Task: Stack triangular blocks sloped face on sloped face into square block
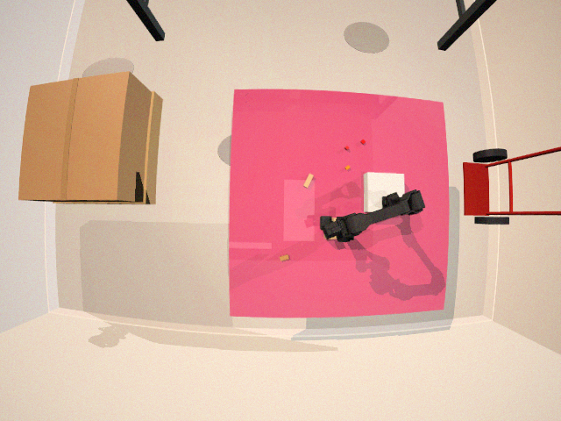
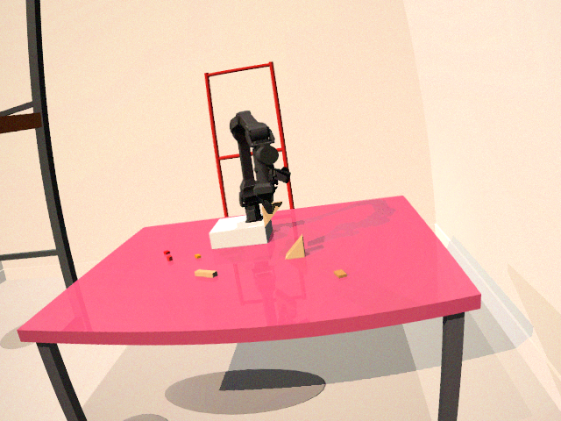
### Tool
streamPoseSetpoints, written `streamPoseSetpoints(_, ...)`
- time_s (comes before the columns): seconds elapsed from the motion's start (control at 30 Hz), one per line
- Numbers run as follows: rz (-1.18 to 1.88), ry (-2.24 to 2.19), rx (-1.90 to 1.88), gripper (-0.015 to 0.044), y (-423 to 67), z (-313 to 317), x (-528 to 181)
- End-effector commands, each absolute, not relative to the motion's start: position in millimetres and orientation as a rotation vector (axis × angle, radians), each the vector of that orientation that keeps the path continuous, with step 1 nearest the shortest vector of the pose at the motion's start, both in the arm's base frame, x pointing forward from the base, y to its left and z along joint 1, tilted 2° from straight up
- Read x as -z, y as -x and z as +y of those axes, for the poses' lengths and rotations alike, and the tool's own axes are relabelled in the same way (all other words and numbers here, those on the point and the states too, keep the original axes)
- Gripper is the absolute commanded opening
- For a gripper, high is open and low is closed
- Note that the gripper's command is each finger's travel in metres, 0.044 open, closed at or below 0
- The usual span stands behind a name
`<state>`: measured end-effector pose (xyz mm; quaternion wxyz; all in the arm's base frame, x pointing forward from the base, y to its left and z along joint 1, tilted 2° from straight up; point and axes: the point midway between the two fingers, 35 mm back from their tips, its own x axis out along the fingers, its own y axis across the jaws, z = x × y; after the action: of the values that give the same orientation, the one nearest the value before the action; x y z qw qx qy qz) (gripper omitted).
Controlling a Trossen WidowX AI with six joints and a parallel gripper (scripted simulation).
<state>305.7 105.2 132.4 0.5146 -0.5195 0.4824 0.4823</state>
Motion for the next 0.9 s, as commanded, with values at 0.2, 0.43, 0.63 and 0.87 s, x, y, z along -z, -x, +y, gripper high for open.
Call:
streamPoseSetpoints(0.2, 1.174, 1.245, -1.164, 0.0000, -309, 124, -86)
streamPoseSetpoints(0.43, 1.174, 1.244, -1.164, 0.0000, -311, 132, -67)
streamPoseSetpoints(0.63, 1.174, 1.244, -1.164, 0.0000, -311, 136, -57)
streamPoseSetpoints(0.87, 1.174, 1.244, -1.165, 0.0000, -310, 143, -39)
